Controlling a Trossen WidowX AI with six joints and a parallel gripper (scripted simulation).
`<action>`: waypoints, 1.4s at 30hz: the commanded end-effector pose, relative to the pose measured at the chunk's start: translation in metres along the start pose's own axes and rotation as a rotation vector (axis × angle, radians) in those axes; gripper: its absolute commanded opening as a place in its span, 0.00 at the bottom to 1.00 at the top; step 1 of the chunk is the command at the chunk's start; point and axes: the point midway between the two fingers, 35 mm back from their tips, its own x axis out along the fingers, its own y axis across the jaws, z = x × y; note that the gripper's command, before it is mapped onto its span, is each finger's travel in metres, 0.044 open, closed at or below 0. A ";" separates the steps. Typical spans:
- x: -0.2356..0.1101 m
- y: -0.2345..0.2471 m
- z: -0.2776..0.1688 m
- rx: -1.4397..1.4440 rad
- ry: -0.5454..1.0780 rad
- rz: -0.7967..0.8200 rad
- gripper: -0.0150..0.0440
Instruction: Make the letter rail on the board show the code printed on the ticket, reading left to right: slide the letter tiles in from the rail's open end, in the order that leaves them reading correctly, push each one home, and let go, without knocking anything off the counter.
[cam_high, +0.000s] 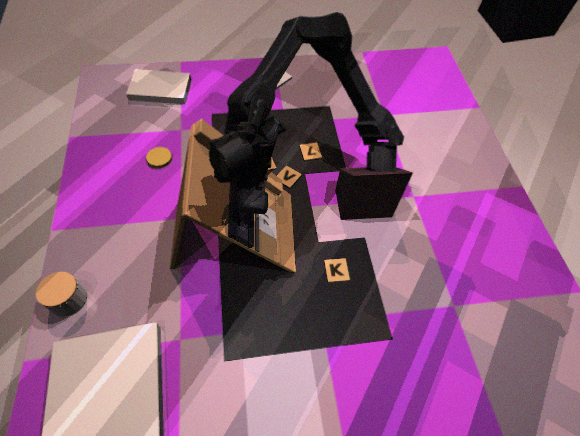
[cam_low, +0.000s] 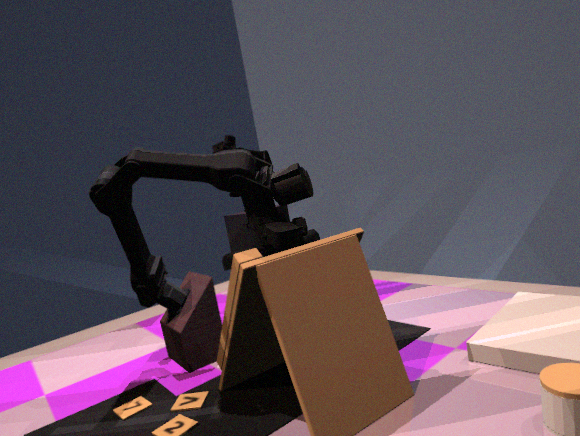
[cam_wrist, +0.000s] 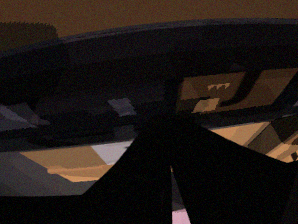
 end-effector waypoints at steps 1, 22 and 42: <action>0.002 -0.001 0.002 -0.003 -0.002 -0.002 0.25; 0.010 -0.001 0.009 -0.003 -0.002 -0.002 0.25; 0.010 -0.005 0.008 -0.003 -0.002 -0.003 0.25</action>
